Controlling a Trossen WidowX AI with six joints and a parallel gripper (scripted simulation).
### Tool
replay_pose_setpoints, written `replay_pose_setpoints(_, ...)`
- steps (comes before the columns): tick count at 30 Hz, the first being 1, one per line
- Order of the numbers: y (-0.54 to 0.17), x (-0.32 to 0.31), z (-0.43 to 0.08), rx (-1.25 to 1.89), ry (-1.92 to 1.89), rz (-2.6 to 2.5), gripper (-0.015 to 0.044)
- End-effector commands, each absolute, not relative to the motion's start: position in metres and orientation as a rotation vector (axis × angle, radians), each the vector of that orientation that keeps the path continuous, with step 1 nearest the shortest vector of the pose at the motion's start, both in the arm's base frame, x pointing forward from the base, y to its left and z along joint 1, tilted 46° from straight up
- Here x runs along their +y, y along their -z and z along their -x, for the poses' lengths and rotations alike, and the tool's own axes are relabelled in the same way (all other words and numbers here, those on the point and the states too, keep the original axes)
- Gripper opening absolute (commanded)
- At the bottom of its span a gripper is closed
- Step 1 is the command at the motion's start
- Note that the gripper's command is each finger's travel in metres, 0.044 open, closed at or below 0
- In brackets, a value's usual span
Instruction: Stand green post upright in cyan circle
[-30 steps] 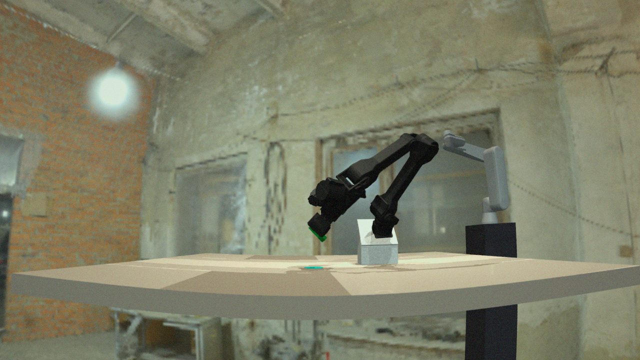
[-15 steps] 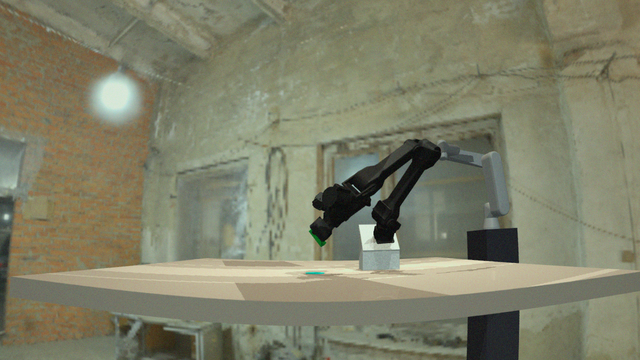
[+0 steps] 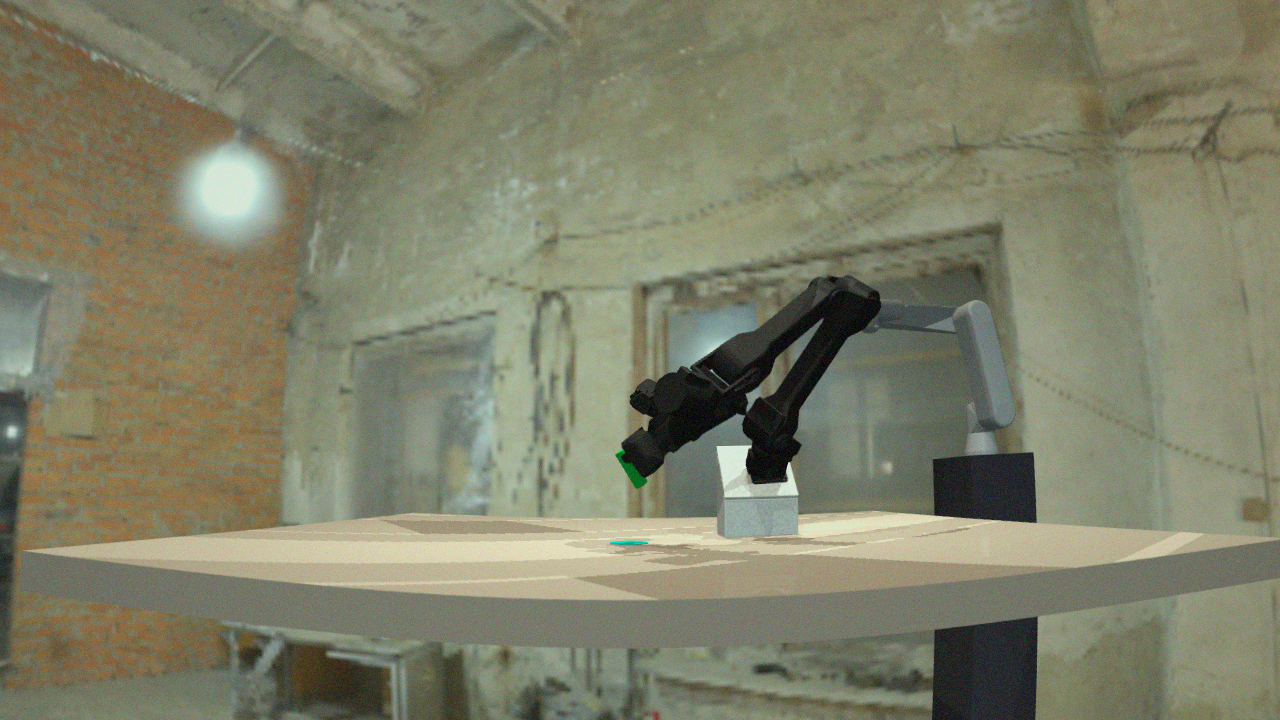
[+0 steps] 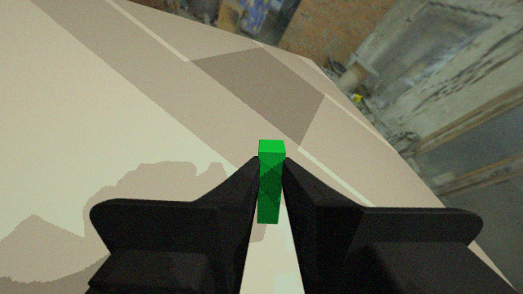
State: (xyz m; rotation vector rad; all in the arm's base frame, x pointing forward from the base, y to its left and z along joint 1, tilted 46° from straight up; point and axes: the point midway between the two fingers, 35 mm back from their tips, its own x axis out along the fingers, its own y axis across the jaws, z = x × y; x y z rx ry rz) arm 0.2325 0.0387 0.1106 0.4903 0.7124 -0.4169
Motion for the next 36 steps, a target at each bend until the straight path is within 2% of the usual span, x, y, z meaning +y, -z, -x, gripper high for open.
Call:
replay_pose_setpoints(1, -0.109, 0.038, -0.231, 0.688, 0.426, -0.499, 0.0023)
replay_pose_setpoints(36, -0.124, 0.040, -0.228, 0.448, 0.429, -0.638, 0.0023)
